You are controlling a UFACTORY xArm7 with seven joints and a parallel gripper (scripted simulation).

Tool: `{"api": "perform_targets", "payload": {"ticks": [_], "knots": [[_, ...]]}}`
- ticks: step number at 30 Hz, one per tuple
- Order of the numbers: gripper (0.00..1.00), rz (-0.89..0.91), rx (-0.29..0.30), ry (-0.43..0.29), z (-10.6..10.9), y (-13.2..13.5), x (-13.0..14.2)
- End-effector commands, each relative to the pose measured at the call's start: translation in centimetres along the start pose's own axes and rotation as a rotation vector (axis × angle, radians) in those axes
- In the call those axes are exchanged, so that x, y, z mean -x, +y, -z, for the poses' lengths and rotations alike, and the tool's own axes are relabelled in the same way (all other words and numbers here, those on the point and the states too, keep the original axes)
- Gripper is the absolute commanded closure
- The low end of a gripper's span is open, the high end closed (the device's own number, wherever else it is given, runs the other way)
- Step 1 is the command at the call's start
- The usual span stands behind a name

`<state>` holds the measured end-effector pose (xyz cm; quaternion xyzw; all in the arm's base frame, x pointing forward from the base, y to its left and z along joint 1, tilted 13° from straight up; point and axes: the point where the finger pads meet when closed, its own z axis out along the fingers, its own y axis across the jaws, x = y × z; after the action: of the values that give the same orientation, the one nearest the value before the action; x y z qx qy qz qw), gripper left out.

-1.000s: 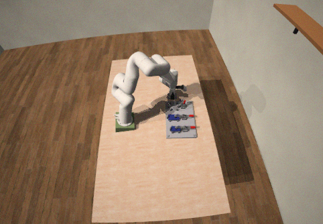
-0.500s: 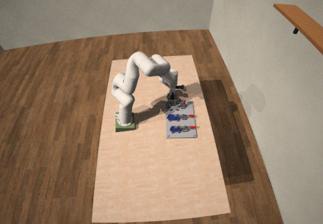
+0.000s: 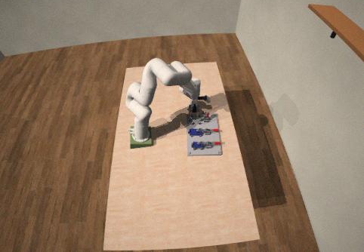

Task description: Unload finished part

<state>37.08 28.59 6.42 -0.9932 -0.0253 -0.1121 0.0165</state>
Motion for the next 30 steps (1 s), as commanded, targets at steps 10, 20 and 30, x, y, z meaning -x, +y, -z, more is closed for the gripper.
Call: {"api": "perform_targets", "payload": {"ticks": [10,20,30], "knots": [[0.05,0.000,-0.003,0.003,0.12,-0.10,-0.11],[0.05,0.000,-0.003,0.003,0.12,-0.10,-0.11],[0.05,0.000,-0.003,0.003,0.86,-0.10,-0.11]]}}
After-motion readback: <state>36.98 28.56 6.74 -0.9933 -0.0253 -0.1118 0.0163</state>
